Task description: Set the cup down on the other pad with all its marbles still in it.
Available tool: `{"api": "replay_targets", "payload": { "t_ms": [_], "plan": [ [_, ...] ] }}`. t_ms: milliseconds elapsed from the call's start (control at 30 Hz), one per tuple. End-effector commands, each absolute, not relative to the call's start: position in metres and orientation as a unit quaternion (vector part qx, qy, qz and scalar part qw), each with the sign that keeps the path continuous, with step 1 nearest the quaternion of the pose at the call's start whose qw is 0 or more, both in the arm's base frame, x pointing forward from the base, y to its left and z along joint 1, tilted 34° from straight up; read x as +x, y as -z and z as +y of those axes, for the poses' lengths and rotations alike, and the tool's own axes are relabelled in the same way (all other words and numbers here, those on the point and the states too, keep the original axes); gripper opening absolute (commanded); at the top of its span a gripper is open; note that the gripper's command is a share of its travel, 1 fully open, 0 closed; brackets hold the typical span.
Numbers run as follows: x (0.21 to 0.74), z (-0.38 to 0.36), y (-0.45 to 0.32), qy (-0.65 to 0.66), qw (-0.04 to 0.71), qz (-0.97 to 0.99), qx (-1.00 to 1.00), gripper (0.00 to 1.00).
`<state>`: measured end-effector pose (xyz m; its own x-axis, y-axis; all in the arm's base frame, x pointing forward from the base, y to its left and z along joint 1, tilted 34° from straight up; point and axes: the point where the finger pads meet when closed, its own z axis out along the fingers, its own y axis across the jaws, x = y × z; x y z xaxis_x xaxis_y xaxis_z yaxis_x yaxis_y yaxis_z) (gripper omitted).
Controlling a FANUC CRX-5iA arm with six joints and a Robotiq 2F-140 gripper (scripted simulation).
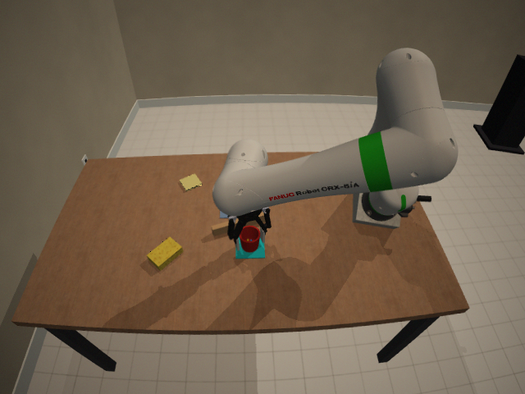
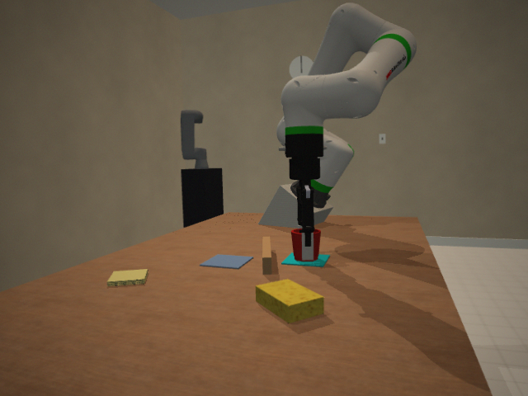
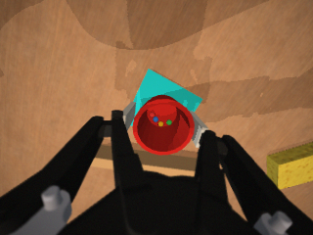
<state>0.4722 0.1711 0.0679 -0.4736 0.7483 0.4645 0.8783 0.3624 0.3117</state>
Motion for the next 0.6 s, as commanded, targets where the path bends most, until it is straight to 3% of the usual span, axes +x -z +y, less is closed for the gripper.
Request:
{"api": "replay_targets", "payload": {
  "t_ms": [0, 567],
  "plan": [
    [0.472, 0.171, -0.068, 0.266, 0.122, -0.816, -0.498, 0.59],
    [0.471, 0.159, -0.085, 0.266, 0.122, -0.816, -0.498, 0.59]
  ]
}}
